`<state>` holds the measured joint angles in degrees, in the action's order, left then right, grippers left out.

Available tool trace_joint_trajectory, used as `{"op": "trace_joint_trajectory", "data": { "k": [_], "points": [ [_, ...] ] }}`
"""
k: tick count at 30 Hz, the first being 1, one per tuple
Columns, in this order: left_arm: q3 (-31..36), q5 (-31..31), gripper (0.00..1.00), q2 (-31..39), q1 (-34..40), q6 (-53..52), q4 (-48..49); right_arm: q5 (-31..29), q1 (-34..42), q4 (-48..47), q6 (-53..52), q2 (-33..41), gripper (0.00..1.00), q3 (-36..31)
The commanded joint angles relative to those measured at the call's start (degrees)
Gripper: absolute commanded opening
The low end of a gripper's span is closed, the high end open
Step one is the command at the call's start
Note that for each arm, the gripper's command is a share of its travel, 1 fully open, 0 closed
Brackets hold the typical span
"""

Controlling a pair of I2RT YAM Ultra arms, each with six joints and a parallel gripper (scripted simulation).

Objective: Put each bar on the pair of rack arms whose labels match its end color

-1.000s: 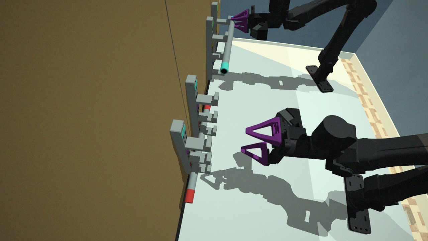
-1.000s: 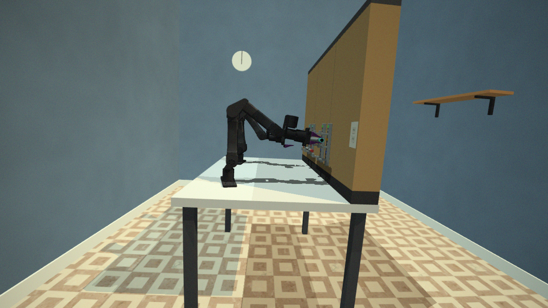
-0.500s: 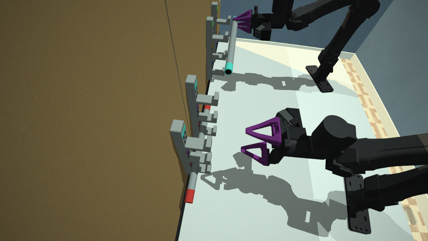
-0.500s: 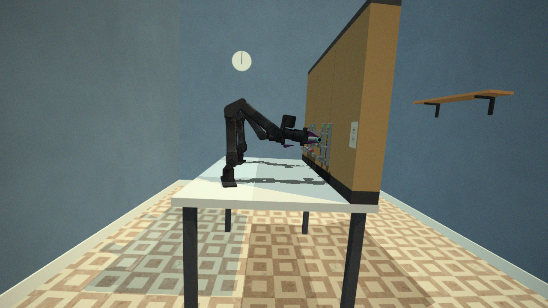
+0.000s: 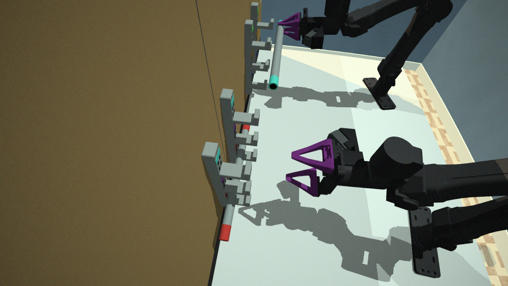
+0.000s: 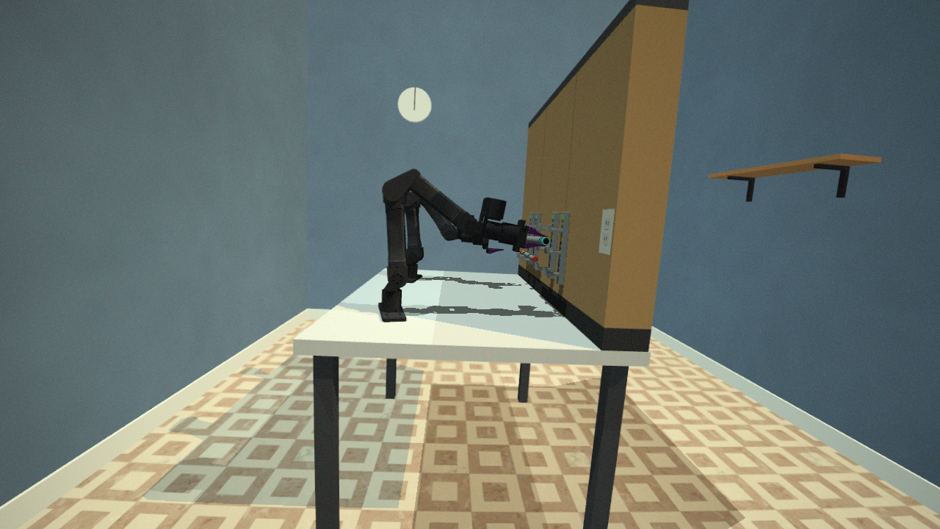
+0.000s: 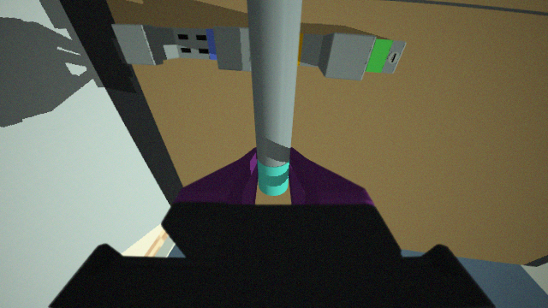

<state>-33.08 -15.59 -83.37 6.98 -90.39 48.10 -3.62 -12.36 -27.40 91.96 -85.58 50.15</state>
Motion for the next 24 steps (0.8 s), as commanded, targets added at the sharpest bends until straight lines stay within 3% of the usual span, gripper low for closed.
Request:
{"op": "trace_joint_trajectory", "data": {
  "k": [1, 24],
  "points": [
    [-0.2, -0.3, 1.0, 1.9, 0.7, 0.4, 0.1, 0.0, 0.6, -4.3, -2.0, 2.8, 0.0, 0.8],
    [-0.2, -0.3, 1.0, 1.9, 0.7, 0.4, 0.1, -7.4, 8.1, -5.0, -2.2, 1.5, 0.0, 1.3]
  ]
}}
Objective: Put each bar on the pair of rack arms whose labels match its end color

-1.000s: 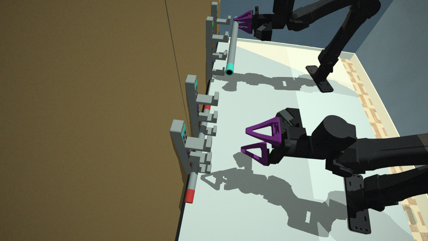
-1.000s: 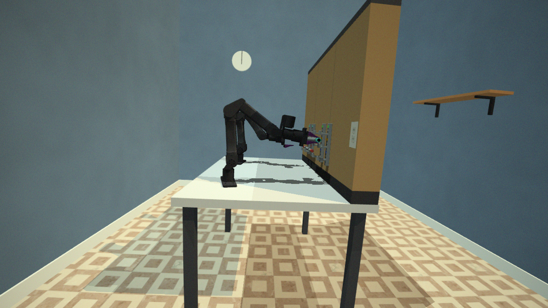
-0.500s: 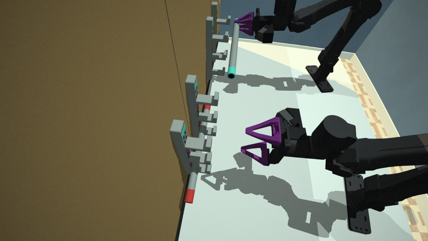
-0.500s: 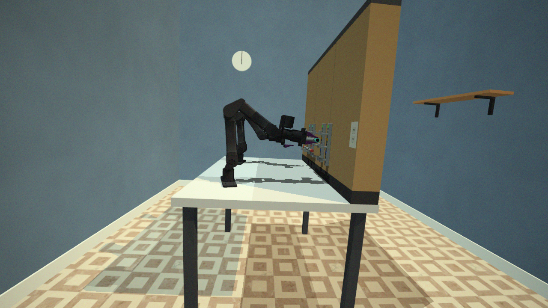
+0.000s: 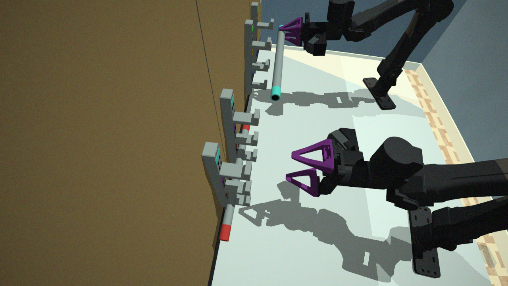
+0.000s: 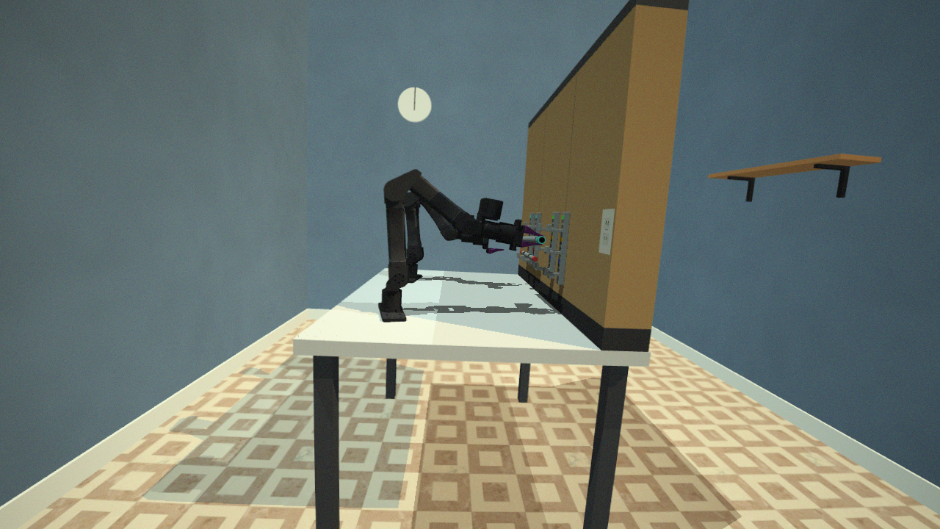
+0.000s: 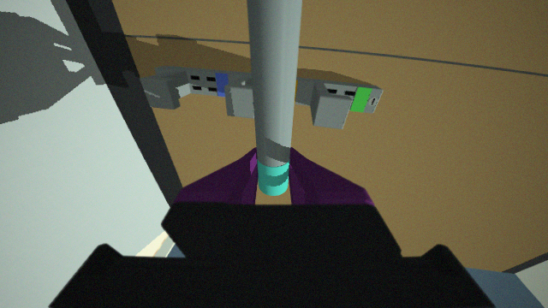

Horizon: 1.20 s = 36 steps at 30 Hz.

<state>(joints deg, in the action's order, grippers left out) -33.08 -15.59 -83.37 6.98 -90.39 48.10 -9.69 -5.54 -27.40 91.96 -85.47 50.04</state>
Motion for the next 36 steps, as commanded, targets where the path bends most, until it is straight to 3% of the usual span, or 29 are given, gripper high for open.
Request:
{"op": "trace_joint_trajectory", "data": {
  "k": [1, 36],
  "points": [
    [-0.2, -0.3, 1.0, 1.9, 0.7, 0.4, 0.1, -1.7, 1.7, -5.1, -2.2, 1.3, 0.0, 1.4],
    [-0.2, -0.3, 1.0, 1.9, 0.7, 0.4, 0.1, -12.1, 12.1, -7.6, -2.2, -3.0, 0.0, 3.1]
  ]
}}
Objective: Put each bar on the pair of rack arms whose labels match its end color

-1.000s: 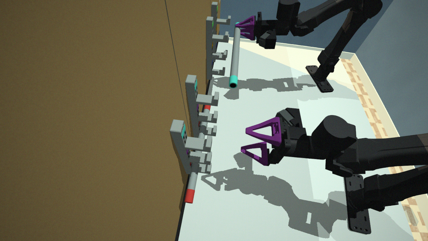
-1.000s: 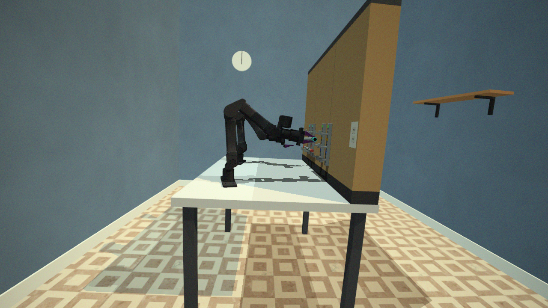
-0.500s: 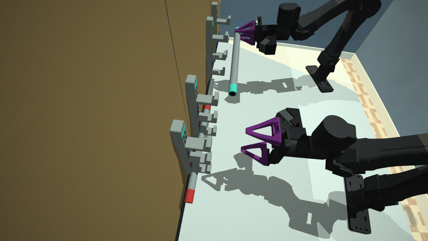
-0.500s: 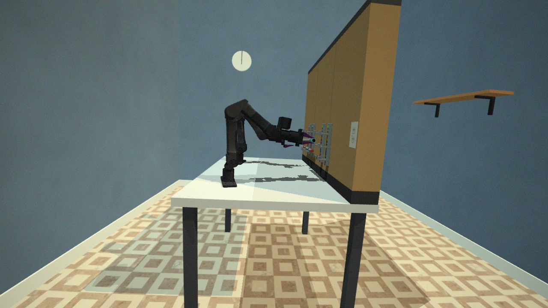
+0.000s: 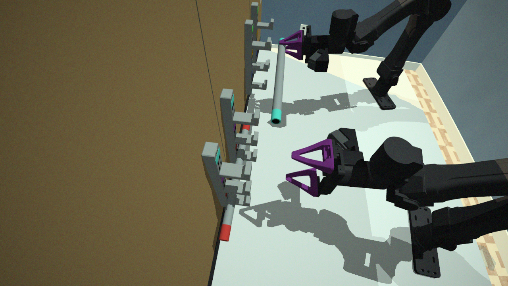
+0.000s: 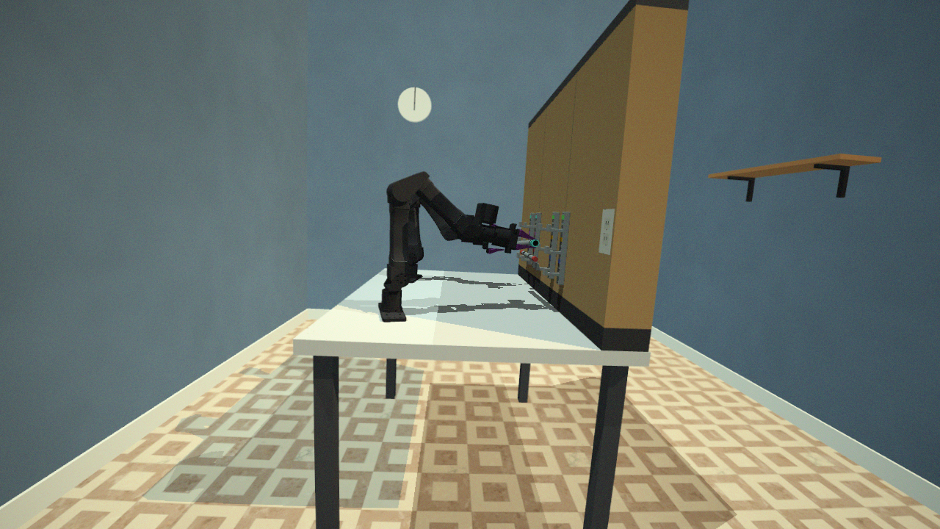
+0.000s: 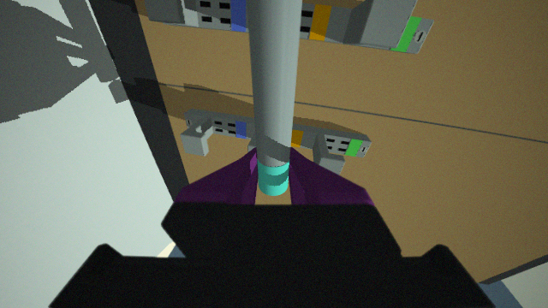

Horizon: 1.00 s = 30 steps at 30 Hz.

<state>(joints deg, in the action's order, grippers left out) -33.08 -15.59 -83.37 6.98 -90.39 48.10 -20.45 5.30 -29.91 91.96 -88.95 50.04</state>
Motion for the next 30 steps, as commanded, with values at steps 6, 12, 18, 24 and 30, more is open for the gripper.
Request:
{"op": "trace_joint_trajectory", "data": {
  "k": [6, 12, 18, 24, 30],
  "points": [
    [-0.2, -0.3, 1.0, 1.9, 0.7, 0.4, 0.1, -3.2, 3.1, -4.9, -2.2, -0.3, 0.0, 4.1],
    [-0.2, -0.3, 1.0, 1.9, 0.7, 0.4, 0.1, -4.4, 4.3, -4.8, -2.2, -1.1, 0.0, 5.0],
    [-0.2, -0.3, 1.0, 1.9, 0.7, 0.4, 0.1, -6.2, 6.1, -4.5, -2.2, -2.1, 0.0, 6.3],
    [-0.2, -0.3, 1.0, 1.9, 0.7, 0.4, 0.1, -7.9, 7.8, -4.3, -2.2, -3.2, 0.0, 7.6],
    [-0.2, -0.3, 1.0, 1.9, 0.7, 0.4, 0.1, -9.1, 8.9, -4.5, -2.2, -4.1, 0.0, 8.3]
  ]
}}
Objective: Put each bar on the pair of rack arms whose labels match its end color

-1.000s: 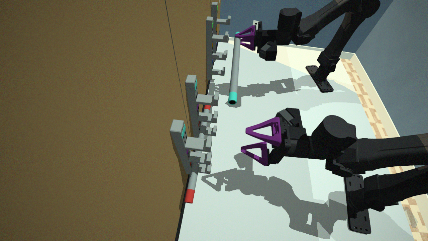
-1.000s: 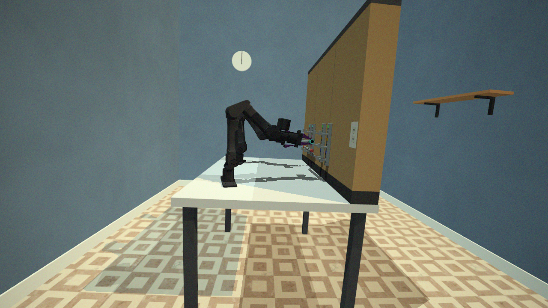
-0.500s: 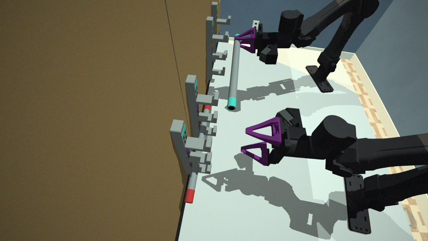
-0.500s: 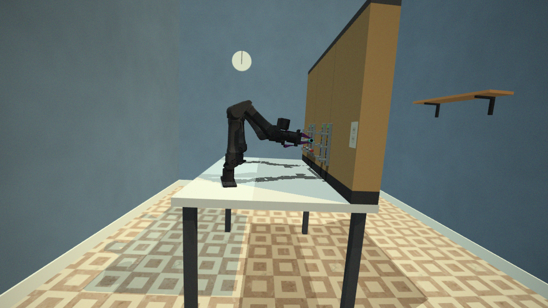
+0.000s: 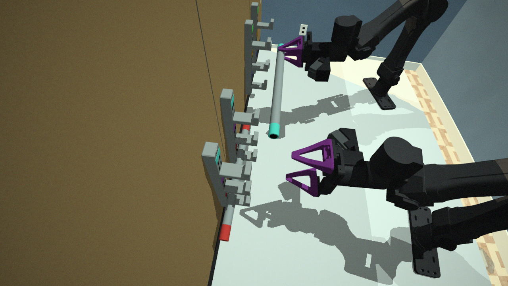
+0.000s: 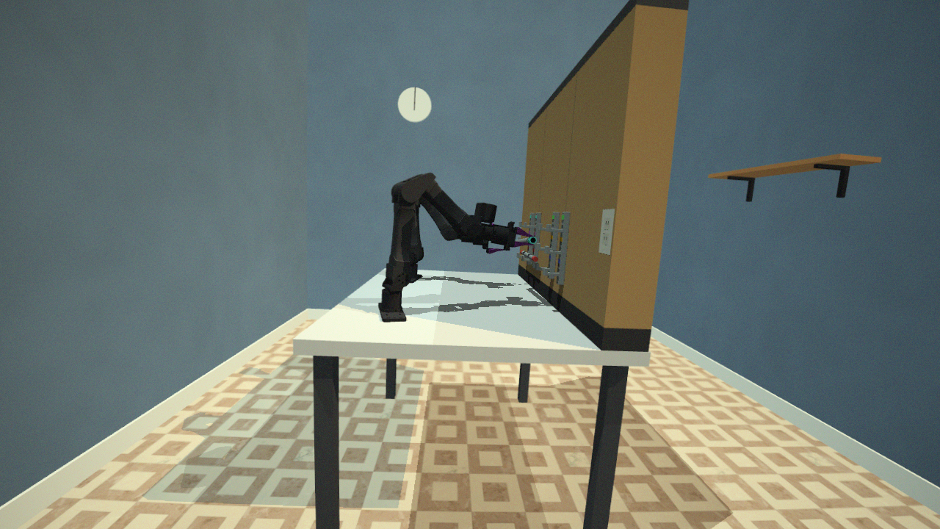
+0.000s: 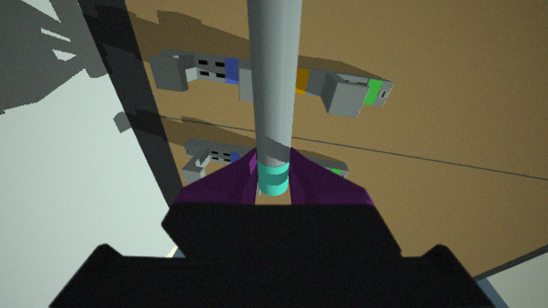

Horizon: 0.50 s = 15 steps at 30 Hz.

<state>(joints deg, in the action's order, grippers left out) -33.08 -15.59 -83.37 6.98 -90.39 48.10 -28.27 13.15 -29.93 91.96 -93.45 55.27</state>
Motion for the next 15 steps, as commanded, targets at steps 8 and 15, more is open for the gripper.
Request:
{"op": "trace_joint_trajectory", "data": {
  "k": [8, 15],
  "points": [
    [-0.2, -0.3, 1.0, 1.9, 0.7, 0.4, 0.1, -3.4, 3.3, -4.9, -2.3, -1.4, 0.0, 4.5],
    [-0.2, -0.3, 1.0, 1.9, 0.7, 0.4, 0.1, -4.7, 4.6, -5.0, -2.2, -2.5, 0.0, 5.4]
  ]
}}
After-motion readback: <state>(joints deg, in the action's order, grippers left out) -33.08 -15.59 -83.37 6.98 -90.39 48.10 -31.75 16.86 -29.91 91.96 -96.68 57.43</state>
